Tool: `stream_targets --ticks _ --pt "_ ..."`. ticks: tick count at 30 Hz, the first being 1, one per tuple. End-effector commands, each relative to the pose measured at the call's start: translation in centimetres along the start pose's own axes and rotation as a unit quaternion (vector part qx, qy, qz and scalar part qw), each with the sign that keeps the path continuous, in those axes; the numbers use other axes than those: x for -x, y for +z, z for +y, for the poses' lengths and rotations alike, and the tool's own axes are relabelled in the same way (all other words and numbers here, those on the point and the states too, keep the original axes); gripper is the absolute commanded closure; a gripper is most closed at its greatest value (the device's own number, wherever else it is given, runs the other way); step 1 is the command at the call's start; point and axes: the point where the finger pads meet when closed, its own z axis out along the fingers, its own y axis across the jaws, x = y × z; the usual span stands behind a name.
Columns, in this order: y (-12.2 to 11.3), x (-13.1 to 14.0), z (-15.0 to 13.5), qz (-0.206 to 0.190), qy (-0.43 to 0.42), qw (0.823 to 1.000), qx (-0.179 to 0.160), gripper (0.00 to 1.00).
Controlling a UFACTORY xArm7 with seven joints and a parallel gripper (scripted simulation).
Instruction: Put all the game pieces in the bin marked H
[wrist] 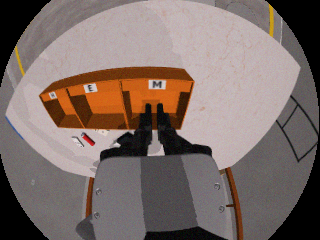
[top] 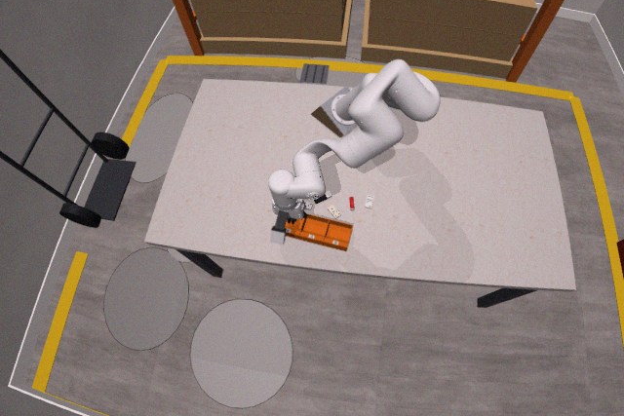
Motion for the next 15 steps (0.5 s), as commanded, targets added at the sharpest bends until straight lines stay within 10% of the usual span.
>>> stream_targets --ticks 1,15 --pt "1.3 -0.2 0.1 0.003 0.000 1.000 0.001 0.93" --pt "2.5 -0.2 0.1 0.003 0.000 1.000 0.001 0.93"
